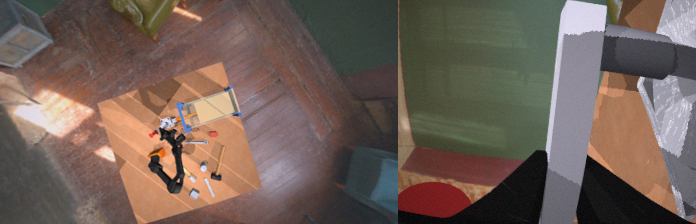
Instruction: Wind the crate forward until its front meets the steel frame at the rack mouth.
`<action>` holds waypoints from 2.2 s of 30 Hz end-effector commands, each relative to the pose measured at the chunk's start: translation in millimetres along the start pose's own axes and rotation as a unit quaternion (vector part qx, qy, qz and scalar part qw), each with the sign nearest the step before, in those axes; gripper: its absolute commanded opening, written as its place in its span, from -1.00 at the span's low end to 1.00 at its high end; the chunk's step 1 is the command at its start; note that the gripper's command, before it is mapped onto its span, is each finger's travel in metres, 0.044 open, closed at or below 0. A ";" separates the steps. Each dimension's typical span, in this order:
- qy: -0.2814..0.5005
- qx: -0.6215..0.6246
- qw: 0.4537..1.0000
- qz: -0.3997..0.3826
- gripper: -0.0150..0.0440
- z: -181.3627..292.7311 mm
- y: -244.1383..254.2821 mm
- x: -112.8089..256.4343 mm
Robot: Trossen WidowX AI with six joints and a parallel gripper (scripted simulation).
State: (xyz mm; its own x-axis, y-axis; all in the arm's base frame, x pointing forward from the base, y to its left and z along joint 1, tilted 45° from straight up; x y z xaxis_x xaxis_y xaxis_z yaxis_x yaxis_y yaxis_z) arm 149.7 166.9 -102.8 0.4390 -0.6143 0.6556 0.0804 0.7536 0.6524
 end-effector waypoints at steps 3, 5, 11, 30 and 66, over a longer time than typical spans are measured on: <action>0.001 0.001 1.000 -0.002 -0.49 0.5 -1.1 -0.8; 0.001 0.001 1.000 -0.002 -0.49 0.5 -1.6 -0.8; 0.000 0.001 1.000 -0.002 -0.49 0.4 -2.5 -0.9; -0.001 0.000 1.000 0.000 -0.49 0.0 -5.7 -1.1; -0.004 0.000 1.000 0.000 -0.49 -1.0 -10.8 -0.8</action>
State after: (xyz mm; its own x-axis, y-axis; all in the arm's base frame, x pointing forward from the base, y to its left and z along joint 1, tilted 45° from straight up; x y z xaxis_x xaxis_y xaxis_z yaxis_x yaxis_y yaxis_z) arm 149.6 159.5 -110.0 0.4310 -0.6133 0.6618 0.0816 0.7570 0.6484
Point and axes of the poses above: the point midway between the two fingers, 35 mm back from their tips, its own x axis back along the fingers, its own y axis across the jaws, z = x × y, the point moved 2 cm from there along x, back along the fingers, and after that the axes turned 10 degrees about -x, right-handed, at the moved point
